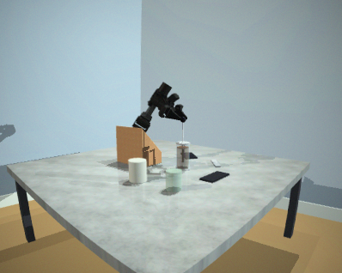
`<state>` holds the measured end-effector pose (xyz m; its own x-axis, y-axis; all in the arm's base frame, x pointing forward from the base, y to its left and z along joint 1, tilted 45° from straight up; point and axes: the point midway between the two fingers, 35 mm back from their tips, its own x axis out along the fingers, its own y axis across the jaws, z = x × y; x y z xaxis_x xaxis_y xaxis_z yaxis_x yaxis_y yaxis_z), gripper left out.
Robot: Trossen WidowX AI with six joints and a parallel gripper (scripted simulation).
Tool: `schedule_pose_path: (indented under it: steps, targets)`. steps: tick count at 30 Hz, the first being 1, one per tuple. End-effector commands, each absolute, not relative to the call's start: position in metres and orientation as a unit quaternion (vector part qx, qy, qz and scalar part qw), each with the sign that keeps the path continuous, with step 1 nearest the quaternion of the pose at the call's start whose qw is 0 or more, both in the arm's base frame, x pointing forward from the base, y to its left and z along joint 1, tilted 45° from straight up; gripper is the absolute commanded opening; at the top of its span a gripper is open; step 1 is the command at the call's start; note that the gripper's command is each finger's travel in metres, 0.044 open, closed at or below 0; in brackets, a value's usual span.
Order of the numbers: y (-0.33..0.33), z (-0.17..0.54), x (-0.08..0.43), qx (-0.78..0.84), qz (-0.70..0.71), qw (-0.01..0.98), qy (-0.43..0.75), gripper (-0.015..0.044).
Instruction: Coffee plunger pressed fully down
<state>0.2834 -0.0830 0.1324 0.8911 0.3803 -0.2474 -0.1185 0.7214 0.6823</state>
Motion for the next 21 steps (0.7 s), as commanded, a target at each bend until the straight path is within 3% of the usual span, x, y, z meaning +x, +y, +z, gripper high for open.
schedule_pose_path:
  steps: [1,5,21]
  targets:
    - [-0.0833,0.1319,0.2839,0.349,0.135,0.908,0.189,0.0230]
    - [-0.0833,0.1319,0.2839,0.349,0.135,0.908,0.189,0.0125]
    - [-0.0801,0.1258,0.2863,0.348,0.135,0.908,0.190,0.0124]
